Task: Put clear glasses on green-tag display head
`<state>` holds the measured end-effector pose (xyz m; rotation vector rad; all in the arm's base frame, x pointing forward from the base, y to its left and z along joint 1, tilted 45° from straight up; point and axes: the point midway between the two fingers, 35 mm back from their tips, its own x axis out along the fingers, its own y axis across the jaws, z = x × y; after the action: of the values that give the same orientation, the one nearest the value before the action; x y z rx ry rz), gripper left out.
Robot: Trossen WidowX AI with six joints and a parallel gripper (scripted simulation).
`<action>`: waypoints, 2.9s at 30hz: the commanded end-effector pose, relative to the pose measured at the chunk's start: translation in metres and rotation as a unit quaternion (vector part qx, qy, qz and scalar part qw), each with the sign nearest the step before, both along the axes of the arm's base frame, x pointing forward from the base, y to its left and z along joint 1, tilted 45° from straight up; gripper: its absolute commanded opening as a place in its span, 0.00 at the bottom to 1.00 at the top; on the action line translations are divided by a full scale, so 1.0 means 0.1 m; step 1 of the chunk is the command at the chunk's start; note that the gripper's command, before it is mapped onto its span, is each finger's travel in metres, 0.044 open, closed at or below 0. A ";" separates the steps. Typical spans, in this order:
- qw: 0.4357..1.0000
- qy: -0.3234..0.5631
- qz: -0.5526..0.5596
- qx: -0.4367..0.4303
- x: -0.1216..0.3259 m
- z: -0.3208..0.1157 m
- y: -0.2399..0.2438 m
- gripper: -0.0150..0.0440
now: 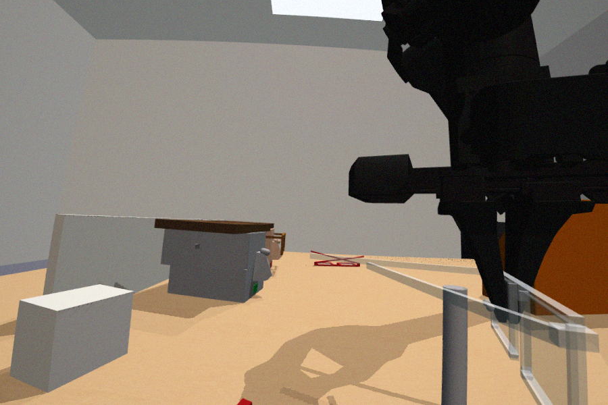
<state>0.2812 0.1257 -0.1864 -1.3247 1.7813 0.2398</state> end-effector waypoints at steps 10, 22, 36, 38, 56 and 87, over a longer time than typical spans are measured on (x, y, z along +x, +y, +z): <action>1.000 0.002 0.003 -0.004 -0.11 -0.01 -0.03 0.25; 1.000 0.003 0.003 -0.004 -0.17 -0.01 -0.03 0.25; 1.000 0.003 0.003 -0.004 -0.24 0.00 -0.03 0.25; 1.000 0.003 0.003 -0.004 -0.26 0.00 -0.03 0.25; 1.000 0.003 0.003 -0.004 -0.34 0.02 -0.05 0.25; 1.000 0.004 0.003 -0.004 -0.48 0.07 -0.09 0.25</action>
<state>0.2368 0.1180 -0.1806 -1.3435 1.7778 0.2404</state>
